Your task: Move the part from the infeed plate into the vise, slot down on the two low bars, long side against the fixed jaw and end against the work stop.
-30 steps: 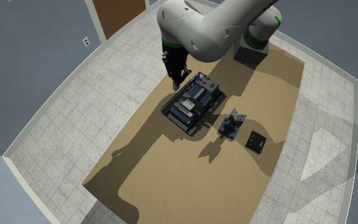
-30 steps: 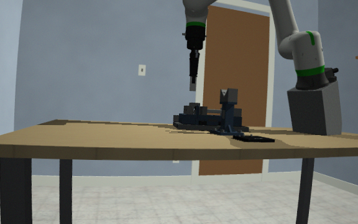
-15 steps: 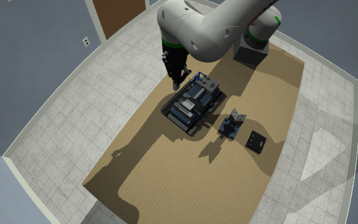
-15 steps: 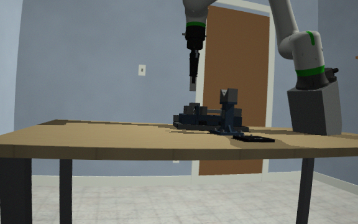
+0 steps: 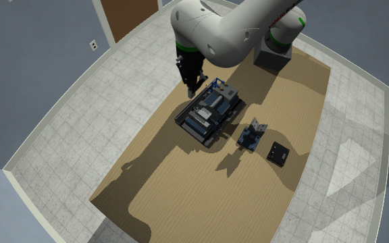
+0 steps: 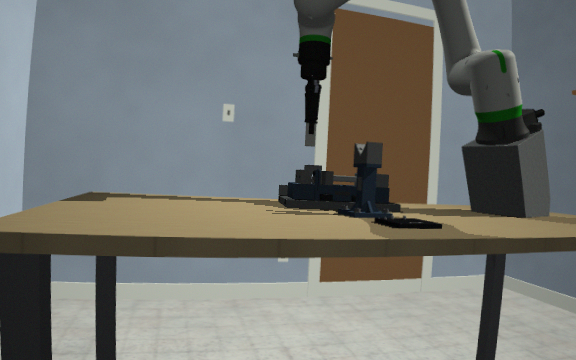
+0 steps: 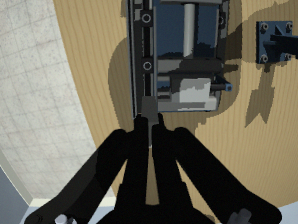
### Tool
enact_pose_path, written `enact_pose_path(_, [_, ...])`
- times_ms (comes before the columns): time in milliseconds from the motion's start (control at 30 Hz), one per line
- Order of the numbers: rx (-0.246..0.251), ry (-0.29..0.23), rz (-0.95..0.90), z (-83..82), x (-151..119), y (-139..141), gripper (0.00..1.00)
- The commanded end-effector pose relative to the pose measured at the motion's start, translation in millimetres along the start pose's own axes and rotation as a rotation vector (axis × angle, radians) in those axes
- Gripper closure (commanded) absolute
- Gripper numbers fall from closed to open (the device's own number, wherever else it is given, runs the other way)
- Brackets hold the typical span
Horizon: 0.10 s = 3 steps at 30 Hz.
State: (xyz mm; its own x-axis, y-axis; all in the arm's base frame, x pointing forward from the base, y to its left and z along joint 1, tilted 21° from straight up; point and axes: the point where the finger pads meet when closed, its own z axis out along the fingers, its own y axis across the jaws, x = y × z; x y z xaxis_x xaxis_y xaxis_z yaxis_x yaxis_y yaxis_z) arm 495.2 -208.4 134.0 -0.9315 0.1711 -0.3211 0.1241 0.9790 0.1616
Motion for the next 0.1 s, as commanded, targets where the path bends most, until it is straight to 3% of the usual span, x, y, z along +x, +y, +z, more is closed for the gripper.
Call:
enact_pose_path(0, [0.0,0.0,0.0,-0.2,-0.2,-0.1,1.0])
enact_pose_path(67, [0.0,0.0,0.0,-0.2,-0.2,-0.1,1.0])
